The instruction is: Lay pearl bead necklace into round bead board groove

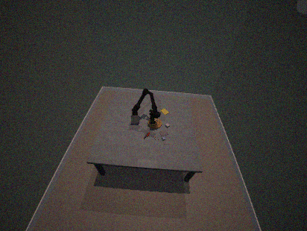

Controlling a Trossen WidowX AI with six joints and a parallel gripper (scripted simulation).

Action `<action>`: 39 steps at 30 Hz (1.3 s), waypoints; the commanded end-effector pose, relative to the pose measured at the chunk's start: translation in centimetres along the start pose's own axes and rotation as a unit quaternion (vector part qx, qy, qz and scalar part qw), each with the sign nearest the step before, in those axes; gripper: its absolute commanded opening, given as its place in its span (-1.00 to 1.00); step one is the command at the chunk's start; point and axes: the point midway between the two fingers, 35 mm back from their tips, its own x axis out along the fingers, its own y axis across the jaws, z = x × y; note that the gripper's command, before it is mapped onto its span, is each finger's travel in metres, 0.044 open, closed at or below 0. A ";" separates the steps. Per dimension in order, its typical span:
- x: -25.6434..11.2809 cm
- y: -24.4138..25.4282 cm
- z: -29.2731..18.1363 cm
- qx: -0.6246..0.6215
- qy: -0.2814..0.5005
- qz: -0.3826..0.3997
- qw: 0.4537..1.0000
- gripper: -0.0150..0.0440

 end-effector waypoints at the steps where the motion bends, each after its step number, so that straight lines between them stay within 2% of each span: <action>1: 0.0 0.0 -1.1 -0.006 -0.002 -0.002 1.000 -0.49; 14: 0.9 0.0 -2.2 -0.006 -0.001 -0.001 1.000 -0.49; 31: 0.3 0.0 -2.3 -0.003 -0.001 0.000 1.000 1.00; 39: 0.1 0.0 -2.3 -0.006 -0.001 -0.001 1.000 1.00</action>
